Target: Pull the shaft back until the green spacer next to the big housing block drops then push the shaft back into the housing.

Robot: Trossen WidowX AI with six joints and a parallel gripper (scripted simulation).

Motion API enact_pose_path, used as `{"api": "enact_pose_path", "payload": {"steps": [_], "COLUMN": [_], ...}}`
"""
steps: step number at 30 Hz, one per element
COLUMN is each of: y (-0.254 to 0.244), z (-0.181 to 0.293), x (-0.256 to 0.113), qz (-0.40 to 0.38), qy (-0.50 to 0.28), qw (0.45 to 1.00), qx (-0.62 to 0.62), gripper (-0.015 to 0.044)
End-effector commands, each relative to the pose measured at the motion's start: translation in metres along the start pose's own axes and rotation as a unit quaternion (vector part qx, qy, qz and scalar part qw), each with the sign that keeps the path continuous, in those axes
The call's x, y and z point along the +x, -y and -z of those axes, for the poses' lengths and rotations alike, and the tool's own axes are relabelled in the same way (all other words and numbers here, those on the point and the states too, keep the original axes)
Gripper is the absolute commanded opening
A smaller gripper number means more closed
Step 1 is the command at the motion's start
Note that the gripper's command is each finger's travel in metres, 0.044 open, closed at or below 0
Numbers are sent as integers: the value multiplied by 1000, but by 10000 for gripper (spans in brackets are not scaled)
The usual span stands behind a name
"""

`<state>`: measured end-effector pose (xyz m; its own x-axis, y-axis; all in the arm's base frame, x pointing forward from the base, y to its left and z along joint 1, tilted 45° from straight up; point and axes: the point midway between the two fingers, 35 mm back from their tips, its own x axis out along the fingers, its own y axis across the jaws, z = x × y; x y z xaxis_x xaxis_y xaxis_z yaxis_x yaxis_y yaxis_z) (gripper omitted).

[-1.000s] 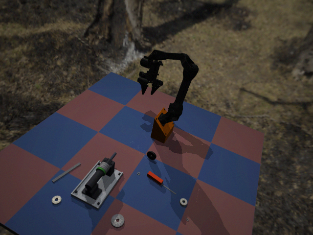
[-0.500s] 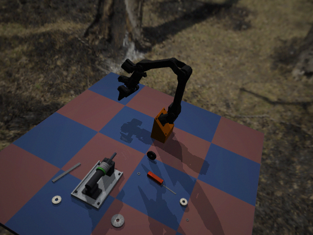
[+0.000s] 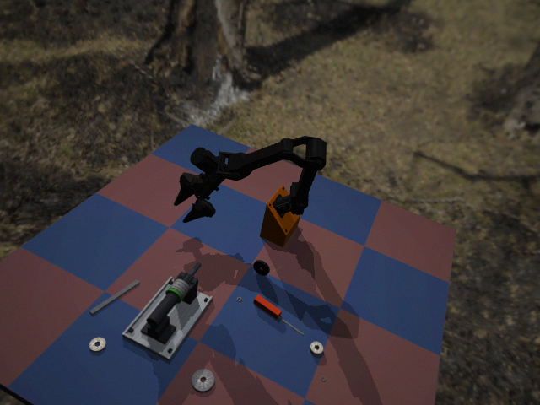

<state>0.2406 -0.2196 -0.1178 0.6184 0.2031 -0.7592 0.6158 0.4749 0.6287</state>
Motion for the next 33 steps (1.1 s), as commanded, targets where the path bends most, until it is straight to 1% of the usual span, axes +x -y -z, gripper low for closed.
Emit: {"api": "enact_pose_path", "payload": {"steps": [1, 5, 7, 33], "y": [-66, -126, -144, -143], "z": [15, 46, 59, 57], "x": [26, 42, 45, 48], "qz": [-85, -174, -204, -208], "qy": [5, -3, -8, -9], "qw": [989, 957, 942, 940], "qx": [-121, -231, -265, -269], "gripper": [440, 440, 440, 440]}}
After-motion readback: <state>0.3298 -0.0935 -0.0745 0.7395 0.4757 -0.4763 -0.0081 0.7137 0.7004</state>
